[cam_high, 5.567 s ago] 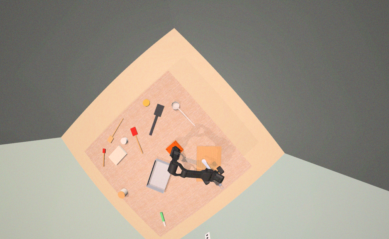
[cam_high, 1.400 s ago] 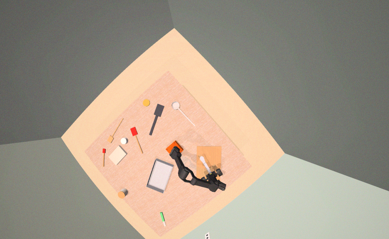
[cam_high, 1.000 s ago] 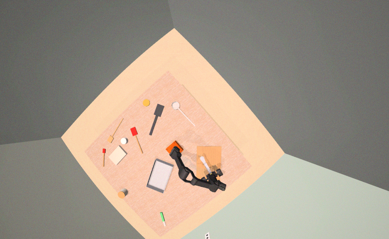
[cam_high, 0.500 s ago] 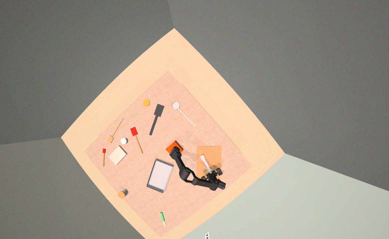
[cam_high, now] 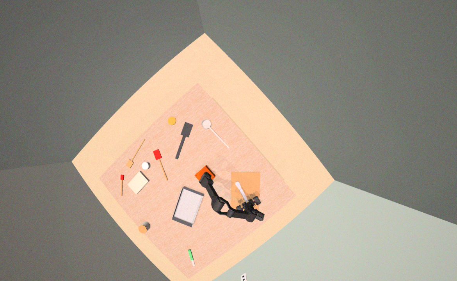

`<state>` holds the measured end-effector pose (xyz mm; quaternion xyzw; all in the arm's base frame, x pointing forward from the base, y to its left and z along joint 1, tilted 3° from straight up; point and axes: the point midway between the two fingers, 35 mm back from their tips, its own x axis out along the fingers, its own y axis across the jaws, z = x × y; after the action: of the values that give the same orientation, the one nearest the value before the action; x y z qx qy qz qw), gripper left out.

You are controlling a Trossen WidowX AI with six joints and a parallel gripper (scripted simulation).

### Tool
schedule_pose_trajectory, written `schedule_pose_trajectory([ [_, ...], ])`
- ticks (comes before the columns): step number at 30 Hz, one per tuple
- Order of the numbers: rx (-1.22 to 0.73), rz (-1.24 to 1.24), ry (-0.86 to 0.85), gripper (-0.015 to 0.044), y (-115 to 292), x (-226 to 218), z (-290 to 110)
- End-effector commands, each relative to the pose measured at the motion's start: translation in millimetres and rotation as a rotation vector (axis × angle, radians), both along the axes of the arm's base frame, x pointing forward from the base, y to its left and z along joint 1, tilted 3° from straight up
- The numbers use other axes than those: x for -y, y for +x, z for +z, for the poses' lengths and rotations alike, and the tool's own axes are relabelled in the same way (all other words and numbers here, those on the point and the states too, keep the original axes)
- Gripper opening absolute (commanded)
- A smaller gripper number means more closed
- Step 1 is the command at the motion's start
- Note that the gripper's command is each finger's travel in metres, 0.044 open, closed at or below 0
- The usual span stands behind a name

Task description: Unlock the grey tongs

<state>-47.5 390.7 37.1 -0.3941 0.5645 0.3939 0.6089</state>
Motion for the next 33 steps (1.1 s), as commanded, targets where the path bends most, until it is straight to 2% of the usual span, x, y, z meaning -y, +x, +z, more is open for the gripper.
schedule_pose_trajectory([
  [1, -0.002, 0.003, -0.002, -0.0150, 0.2, 1.2, -6.5],
  [7, -0.002, 0.003, -0.002, -0.0150, 0.4, 1.4, -10.5],
  [29, 0.000, 0.000, -0.002, 0.0427, 0.6, 1.0, -8.8],
  [33, 0.001, 0.000, -0.002, 0.0440, 9.1, 2.4, -4.6],
])
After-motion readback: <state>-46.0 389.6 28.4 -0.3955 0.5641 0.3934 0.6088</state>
